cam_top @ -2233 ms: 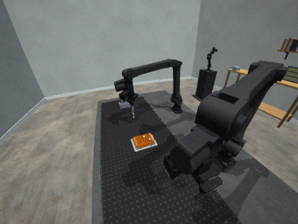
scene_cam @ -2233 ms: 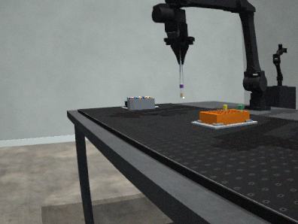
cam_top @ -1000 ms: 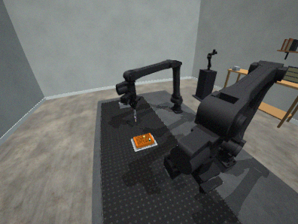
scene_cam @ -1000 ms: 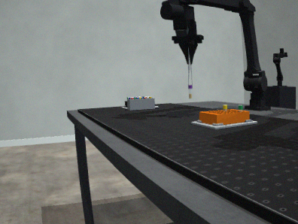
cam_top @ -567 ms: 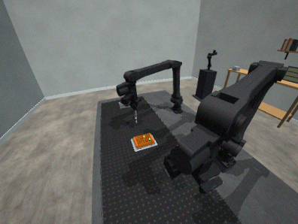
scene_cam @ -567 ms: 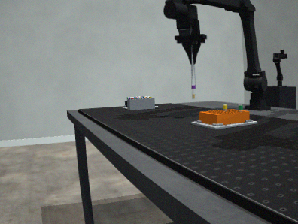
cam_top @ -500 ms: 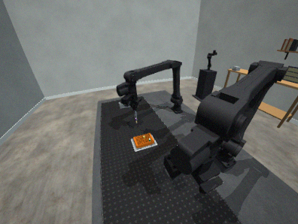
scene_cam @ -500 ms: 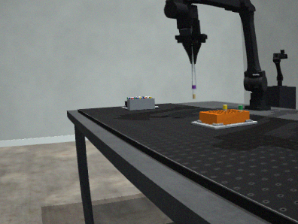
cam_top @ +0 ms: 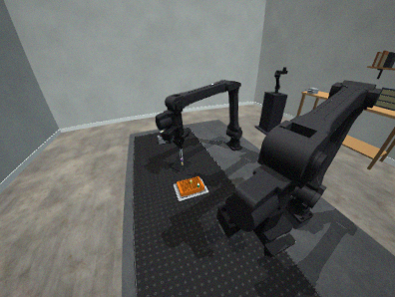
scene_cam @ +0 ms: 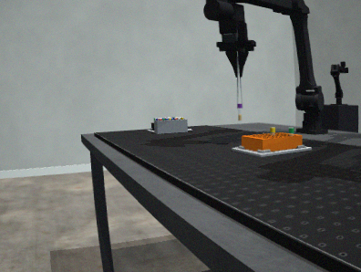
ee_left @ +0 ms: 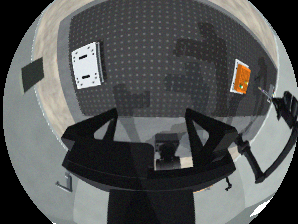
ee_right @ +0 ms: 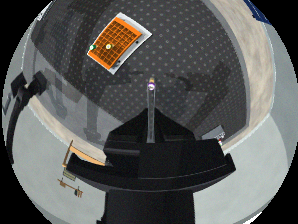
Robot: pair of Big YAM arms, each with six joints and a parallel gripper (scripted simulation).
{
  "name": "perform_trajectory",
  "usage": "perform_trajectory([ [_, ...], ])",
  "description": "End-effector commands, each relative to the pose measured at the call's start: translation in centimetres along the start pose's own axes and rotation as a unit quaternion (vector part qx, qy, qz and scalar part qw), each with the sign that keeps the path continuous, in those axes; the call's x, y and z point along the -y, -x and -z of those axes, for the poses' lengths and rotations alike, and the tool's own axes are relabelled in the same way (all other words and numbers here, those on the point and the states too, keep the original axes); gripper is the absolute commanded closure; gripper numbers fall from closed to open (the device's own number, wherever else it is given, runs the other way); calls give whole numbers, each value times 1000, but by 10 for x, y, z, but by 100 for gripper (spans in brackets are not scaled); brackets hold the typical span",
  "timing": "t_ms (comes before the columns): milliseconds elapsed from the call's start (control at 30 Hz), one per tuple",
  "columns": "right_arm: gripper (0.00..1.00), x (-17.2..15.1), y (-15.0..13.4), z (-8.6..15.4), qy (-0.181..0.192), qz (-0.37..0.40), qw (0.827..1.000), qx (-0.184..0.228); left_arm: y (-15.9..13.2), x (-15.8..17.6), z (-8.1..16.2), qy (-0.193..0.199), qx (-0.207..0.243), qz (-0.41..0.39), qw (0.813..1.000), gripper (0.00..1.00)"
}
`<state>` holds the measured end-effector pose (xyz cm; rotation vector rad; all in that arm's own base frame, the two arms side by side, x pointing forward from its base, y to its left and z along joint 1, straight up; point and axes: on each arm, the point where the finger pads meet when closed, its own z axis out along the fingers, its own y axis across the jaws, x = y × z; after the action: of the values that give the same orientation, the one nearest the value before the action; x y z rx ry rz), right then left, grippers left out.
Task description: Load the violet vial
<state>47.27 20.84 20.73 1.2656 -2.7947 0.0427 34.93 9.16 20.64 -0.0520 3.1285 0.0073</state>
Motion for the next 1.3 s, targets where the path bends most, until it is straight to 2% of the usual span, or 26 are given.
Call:
perform_trajectory([
  [0, 91, -4, 20, 18, -7, -2, 1000, 17, -1, 4, -8, -5, -13, -10, 1000, 0],
  [833, 91, -34, 45, 19, -6, -2, 1000, 17, -1, 4, -8, -5, -13, -10, 1000, 0],
  [933, 91, -30, 44, 19, -5, -7, 1000, 17, -1, 4, -8, -5, -13, -10, 1000, 0],
  [1267, 91, -49, 57, 20, -5, -2, 1000, 18, -1, 4, -8, -5, -13, -10, 1000, 0],
])
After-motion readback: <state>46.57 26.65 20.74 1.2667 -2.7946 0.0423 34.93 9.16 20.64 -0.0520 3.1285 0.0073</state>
